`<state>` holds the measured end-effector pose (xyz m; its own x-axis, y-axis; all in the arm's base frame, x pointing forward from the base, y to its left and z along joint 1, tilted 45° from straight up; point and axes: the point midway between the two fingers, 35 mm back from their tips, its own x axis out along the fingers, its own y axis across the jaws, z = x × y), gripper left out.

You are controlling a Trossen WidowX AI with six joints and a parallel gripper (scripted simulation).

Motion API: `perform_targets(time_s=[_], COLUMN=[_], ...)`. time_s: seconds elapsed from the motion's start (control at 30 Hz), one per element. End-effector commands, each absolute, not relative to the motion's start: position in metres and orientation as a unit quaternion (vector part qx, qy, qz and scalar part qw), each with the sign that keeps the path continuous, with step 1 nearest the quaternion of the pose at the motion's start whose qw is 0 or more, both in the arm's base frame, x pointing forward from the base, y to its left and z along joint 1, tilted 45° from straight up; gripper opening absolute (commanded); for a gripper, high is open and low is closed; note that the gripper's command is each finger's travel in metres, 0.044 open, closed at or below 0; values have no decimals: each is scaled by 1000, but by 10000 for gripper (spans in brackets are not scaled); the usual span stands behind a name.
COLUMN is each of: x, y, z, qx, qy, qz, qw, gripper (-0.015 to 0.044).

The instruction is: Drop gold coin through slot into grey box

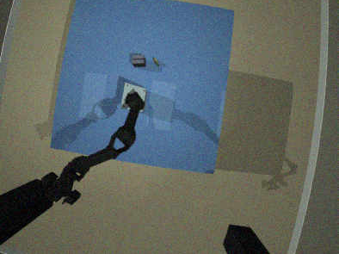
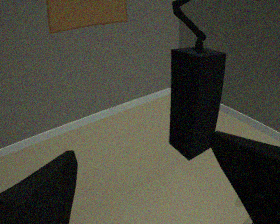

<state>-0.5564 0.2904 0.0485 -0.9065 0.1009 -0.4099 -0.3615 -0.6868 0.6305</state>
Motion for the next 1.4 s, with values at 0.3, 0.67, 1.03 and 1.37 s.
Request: perform_targets(time_s=[0.3,0.67,1.03,1.37], x=[-454,-285,-104,74], y=[410,509,539,504], z=[37,26,18,11], qx=[-184,-215,-257,-324], qy=[354,339,343,359], qz=[871,793,686,541], qw=[285,458,588,688], gripper=[161,161,161,161])
